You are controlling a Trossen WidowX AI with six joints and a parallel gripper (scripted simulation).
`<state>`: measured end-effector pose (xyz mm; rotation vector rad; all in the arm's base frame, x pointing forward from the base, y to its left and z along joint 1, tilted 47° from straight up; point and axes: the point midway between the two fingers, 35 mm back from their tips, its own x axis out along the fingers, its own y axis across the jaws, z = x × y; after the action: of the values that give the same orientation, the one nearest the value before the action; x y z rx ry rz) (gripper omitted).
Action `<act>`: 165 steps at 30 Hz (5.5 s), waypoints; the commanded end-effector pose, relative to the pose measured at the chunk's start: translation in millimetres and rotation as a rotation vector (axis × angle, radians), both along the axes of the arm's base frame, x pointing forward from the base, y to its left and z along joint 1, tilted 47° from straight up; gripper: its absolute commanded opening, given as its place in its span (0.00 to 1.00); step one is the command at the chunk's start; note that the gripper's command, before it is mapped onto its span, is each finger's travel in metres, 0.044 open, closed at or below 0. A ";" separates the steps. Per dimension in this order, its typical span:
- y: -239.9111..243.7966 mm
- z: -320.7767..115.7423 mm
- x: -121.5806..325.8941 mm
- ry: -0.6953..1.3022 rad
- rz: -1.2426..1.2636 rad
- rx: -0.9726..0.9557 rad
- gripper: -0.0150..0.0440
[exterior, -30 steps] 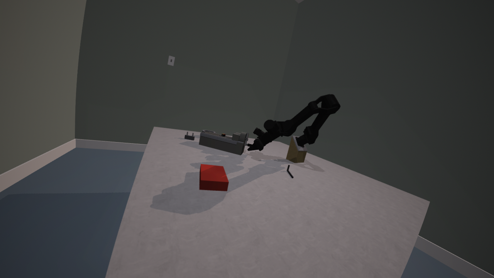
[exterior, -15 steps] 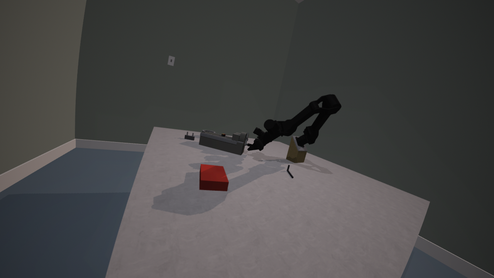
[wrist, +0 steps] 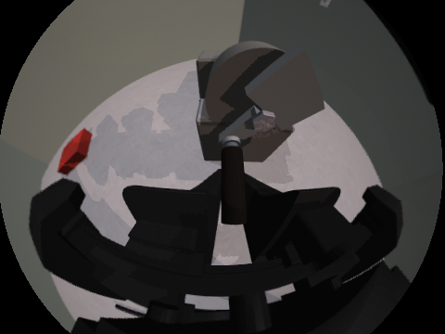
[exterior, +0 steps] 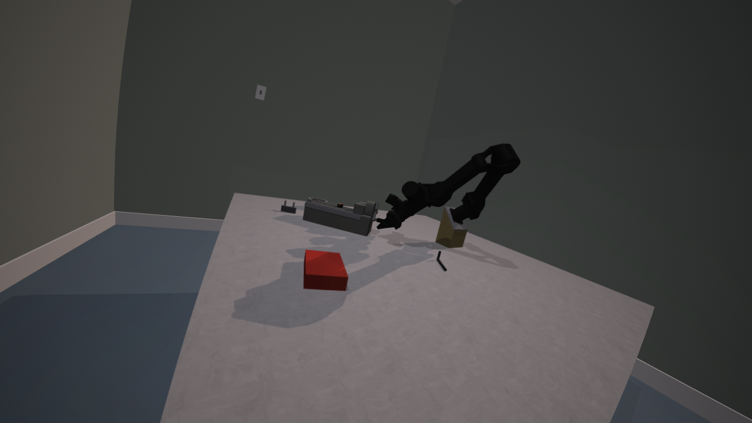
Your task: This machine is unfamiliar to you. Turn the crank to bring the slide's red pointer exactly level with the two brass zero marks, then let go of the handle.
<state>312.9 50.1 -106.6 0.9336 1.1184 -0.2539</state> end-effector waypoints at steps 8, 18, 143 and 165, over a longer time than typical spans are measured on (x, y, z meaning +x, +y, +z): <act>-0.1 0.0 0.1 -0.001 -0.001 0.000 0.65; -2.3 1.9 0.8 0.000 0.000 -0.001 1.00; -123.6 105.0 32.6 -0.037 0.017 0.010 1.00; -50.5 45.6 10.6 -0.022 0.000 0.006 1.00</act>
<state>331.4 -10.5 -49.9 0.9349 1.0909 -0.2293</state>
